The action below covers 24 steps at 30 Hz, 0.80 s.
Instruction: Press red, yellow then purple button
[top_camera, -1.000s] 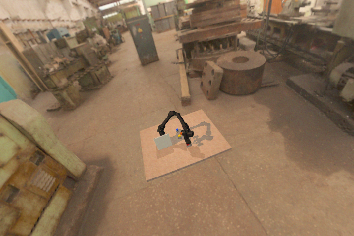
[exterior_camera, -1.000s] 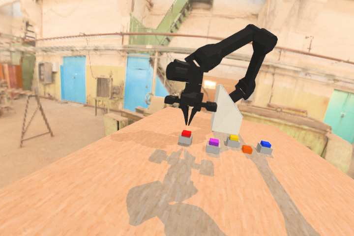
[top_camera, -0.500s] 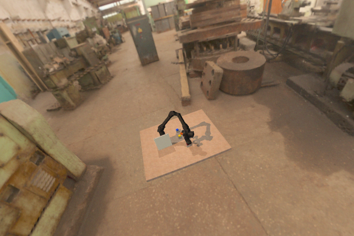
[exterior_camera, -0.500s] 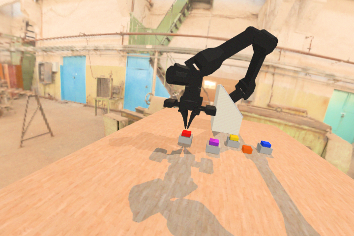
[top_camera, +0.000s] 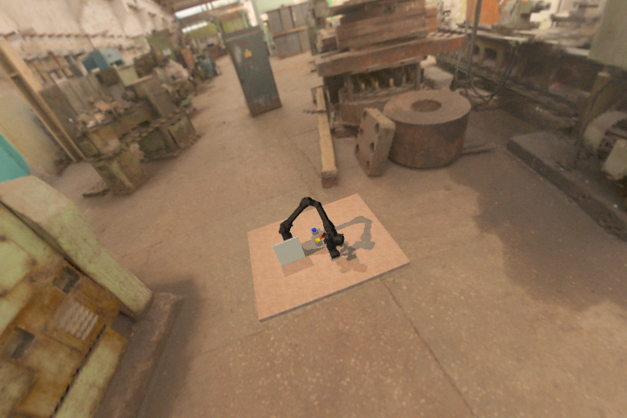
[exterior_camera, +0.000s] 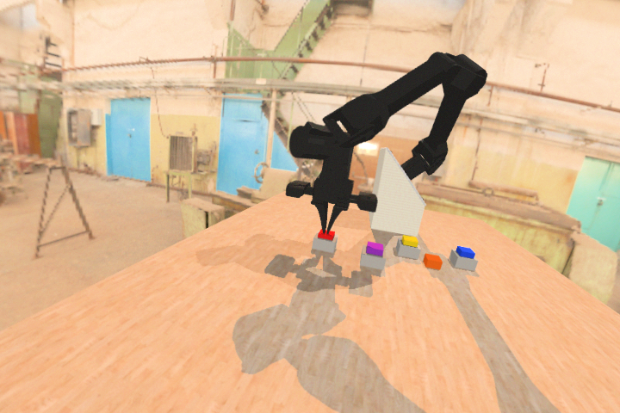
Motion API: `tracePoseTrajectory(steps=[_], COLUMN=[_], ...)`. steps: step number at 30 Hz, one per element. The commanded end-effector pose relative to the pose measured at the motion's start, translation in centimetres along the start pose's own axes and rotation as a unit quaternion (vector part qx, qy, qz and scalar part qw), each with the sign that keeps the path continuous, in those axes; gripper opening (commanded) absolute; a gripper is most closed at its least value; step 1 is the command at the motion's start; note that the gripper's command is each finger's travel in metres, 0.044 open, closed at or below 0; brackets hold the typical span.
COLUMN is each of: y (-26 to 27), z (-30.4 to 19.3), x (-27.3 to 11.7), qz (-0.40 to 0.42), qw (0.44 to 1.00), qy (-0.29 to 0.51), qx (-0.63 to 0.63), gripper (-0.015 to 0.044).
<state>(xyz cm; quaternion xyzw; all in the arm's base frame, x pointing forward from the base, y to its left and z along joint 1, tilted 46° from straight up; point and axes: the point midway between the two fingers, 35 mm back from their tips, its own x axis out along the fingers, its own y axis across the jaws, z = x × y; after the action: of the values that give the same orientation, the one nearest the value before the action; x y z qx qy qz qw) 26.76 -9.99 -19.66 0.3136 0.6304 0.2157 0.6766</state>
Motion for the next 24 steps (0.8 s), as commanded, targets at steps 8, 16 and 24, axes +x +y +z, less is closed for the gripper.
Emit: tracePoseTrajectory(steps=[8, 16, 24], y=[0.1, 0.1, 0.0], z=[-0.4, -0.4, -0.4], x=[0.5, 0.5, -3.0], qz=[0.005, 0.005, 0.004], qw=[1.0, 1.0, 1.0], qy=[0.004, 0.004, 0.005], qx=[0.006, 0.006, 0.007], gripper=[0.002, 0.002, 0.002])
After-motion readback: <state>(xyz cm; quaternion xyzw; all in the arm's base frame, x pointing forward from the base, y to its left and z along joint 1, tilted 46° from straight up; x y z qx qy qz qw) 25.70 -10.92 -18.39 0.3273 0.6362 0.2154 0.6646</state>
